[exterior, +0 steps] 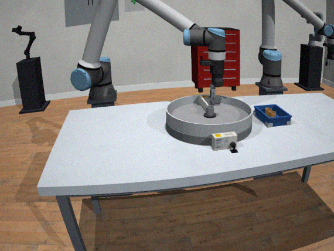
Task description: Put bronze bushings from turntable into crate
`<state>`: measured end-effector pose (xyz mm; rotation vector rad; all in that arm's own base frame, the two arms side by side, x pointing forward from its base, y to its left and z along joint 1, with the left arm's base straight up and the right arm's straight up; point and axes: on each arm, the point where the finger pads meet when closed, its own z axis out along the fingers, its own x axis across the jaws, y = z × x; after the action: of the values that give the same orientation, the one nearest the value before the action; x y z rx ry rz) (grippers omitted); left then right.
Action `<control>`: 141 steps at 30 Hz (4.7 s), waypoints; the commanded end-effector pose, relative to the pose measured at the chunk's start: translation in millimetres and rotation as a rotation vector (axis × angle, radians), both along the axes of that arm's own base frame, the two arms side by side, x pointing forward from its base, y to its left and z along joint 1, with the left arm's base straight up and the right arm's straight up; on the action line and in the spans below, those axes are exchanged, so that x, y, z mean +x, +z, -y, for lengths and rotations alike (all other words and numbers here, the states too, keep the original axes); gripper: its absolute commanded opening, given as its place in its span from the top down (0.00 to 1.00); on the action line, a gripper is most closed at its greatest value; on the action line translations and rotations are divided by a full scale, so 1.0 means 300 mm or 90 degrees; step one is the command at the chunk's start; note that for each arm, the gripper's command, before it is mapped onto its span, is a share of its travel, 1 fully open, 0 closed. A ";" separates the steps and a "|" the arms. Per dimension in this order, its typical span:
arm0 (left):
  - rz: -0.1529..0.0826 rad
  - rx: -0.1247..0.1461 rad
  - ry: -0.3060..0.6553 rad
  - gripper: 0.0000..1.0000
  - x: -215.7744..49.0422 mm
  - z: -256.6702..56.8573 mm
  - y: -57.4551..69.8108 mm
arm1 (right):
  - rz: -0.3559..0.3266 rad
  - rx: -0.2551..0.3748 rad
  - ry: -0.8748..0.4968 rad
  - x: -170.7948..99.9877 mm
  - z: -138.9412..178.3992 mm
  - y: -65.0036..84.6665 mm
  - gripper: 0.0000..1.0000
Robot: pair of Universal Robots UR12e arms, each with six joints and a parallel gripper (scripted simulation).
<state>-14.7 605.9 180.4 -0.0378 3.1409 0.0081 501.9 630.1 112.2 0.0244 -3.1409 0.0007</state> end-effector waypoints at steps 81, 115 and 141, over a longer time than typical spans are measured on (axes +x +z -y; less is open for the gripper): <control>0.000 -0.003 0.002 0.00 -0.006 0.007 -0.011 | 0.001 0.002 -0.001 0.007 0.002 -0.071 1.00; 0.000 -0.003 0.002 0.00 -0.006 0.007 -0.011 | 0.001 0.002 -0.001 0.006 0.001 -0.071 1.00; 0.000 -0.003 0.002 0.00 -0.006 0.007 -0.011 | 0.002 0.004 -0.001 0.009 -0.004 0.058 1.00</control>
<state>-14.7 605.9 180.4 -0.0378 3.1409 0.0081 502.3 630.2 109.4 0.0241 -3.1418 -0.0008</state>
